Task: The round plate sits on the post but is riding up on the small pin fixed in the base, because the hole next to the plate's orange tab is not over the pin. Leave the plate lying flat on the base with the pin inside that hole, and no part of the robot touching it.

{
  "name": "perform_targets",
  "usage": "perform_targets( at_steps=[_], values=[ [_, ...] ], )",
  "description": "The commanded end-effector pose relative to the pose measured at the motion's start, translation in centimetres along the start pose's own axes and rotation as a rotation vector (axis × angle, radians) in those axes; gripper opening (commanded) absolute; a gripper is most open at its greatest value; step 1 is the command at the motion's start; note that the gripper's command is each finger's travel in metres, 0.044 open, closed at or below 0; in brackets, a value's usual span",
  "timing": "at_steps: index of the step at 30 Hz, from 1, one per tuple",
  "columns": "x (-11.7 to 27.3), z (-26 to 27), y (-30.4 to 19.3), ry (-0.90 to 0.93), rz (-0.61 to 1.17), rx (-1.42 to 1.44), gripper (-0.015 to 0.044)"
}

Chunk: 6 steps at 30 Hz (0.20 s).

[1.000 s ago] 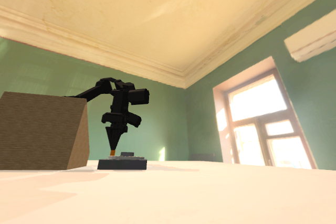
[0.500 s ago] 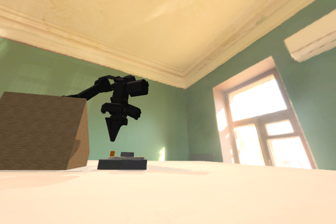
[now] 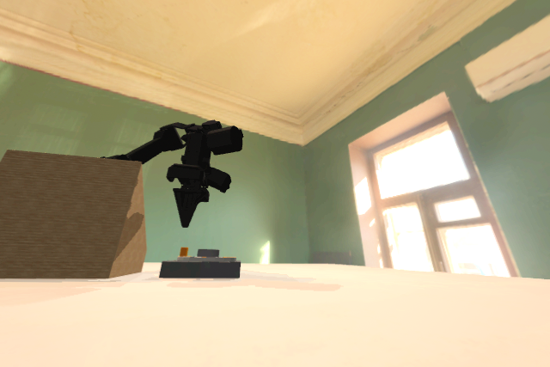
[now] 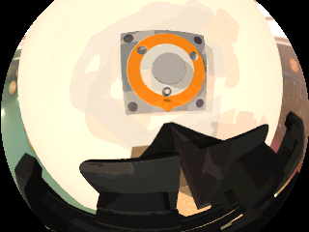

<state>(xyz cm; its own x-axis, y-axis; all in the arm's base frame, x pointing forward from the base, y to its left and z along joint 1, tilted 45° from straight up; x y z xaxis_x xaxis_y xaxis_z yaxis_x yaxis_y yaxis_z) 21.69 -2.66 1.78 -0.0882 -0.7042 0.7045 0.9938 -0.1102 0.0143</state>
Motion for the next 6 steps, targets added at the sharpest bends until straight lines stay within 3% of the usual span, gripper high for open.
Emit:
perform_targets(
  at_steps=[1, 6],
  values=[
    [-0.04, 0.00, -0.03, 0.002, 0.001, -0.007, 0.0000],
    [-0.04, 0.00, -0.03, 0.002, 0.001, -0.007, 0.0000]
  ],
)
Point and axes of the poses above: the point midway between the two fingers, 35 mm back from their tips, its own x axis back along the fingers, its own z axis across the jaws, y = z × x, the point moved 1 cm from there along x, back along the fingers
